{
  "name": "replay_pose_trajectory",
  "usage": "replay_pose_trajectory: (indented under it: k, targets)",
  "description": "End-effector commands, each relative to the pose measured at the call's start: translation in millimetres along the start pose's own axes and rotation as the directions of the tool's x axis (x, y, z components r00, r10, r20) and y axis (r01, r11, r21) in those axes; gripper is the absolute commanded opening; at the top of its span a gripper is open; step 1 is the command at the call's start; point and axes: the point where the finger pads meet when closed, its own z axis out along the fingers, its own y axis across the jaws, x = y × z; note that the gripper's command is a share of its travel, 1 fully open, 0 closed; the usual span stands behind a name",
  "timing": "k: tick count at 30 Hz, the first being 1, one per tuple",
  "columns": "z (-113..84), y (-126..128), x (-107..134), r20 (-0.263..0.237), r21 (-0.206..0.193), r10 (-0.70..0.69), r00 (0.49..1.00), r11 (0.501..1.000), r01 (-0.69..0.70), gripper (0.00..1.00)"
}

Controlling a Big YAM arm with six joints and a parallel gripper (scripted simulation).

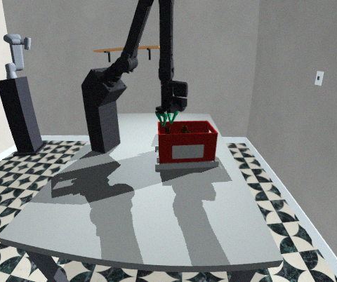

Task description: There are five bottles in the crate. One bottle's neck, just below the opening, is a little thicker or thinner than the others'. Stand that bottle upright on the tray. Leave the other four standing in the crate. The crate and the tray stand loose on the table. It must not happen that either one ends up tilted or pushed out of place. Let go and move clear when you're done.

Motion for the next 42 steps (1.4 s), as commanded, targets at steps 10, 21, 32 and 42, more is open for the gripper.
replay_pose_trajectory:
  k: [10,21,32,42]
  targets:
    - [17.5,-1,-4,0.010,-0.002,-0.004,1.000,1.000,0.004,0.61]
    - [26.4,-2,-2,0.006,0.000,-0.004,1.000,1.000,0.004,0.61]
    - [30.7,-3,-1,0.004,0.001,-0.003,1.000,1.000,0.003,0.61]
    - [29.9,-1,-4,0.012,-0.004,-0.003,1.000,1.000,0.003,0.61]
